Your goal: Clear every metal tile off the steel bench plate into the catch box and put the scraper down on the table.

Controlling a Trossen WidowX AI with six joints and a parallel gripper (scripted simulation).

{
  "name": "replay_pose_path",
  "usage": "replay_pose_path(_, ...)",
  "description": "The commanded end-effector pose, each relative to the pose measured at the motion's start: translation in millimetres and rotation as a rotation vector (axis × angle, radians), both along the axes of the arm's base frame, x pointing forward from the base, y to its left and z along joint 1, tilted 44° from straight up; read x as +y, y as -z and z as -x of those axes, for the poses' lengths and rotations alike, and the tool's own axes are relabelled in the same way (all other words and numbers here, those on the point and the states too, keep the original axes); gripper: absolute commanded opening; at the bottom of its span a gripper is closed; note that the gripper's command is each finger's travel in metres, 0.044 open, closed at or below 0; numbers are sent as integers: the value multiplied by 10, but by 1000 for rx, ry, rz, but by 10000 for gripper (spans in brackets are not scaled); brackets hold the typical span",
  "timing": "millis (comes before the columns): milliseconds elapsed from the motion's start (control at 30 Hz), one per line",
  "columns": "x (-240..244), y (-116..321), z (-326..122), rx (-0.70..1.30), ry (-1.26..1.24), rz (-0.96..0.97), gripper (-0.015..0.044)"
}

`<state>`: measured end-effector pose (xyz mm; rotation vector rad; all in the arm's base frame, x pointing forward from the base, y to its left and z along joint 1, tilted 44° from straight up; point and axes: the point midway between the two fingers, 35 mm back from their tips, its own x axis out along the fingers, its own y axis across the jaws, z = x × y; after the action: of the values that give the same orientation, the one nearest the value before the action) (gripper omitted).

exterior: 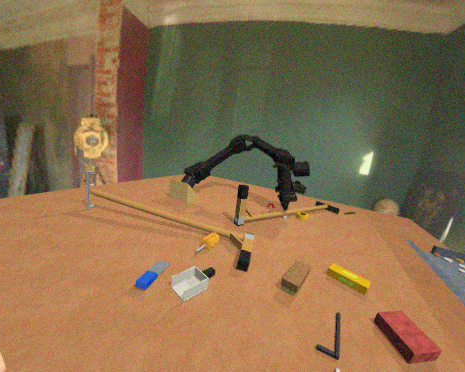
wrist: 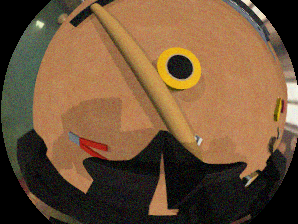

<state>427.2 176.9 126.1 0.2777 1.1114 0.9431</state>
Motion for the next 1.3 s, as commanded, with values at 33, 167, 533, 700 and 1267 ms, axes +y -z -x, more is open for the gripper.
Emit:
replay_pose_path(33,-8,46,-64,-1,-4,1,0)
replay_pose_path(167,-15,58,-101,-1,-4,1,0)
replay_pose_path(533,-37,92,-202,-1,-4,2,0)
replay_pose_path(700,-48,109,-248,-2,-4,2,0)
replay_pose_path(1267,-88,173,-398,-3,-4,1,0)
